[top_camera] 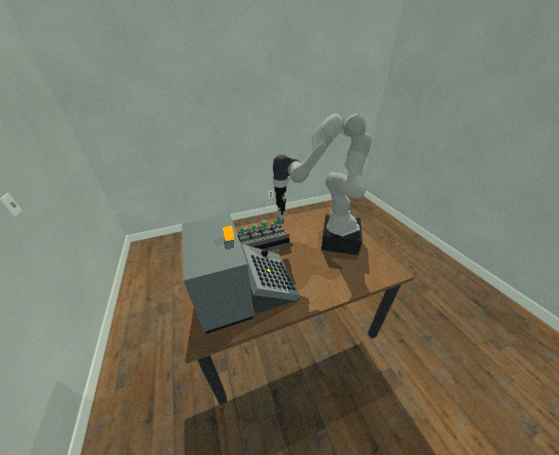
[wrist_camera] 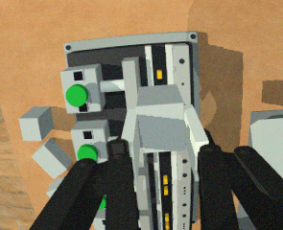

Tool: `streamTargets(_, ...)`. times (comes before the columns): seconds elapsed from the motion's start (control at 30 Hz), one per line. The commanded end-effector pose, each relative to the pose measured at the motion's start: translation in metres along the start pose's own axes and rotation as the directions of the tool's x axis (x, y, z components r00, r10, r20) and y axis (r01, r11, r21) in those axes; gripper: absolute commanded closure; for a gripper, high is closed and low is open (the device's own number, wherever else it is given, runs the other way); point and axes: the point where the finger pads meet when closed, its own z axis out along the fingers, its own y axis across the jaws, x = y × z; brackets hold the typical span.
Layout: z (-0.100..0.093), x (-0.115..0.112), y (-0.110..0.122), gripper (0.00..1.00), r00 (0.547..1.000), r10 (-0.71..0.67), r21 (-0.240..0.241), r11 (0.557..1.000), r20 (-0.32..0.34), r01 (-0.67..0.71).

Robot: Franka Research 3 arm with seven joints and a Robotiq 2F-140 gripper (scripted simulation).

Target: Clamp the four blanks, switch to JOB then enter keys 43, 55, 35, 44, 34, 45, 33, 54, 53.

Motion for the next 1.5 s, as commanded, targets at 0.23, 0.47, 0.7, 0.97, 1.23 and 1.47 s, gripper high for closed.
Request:
streamTargets(0.23, -0.0013, -0.0012, -0.0002, 1.00, 1.000, -0.005, -0.002, 1.000, 0.003, 0.005)
streamTargets(0.47, -0.0013, -0.0013, 0.0000, 1.00, 1.000, -0.001, -0.002, 1.000, 0.003, 0.001)
streamTargets(0.7, -0.0012, -0.0014, 0.0002, 1.00, 1.000, 0.003, -0.002, 1.000, 0.003, -0.003)
streamTargets(0.97, -0.0012, -0.0014, 0.0002, 1.00, 1.000, 0.005, -0.002, 1.000, 0.003, -0.005)
streamTargets(1.23, -0.0012, -0.0014, 0.0002, 1.00, 1.000, 0.005, -0.002, 1.000, 0.003, -0.005)
streamTargets(1.47, -0.0012, -0.0014, 0.0002, 1.00, 1.000, 0.005, -0.002, 1.000, 0.003, -0.005)
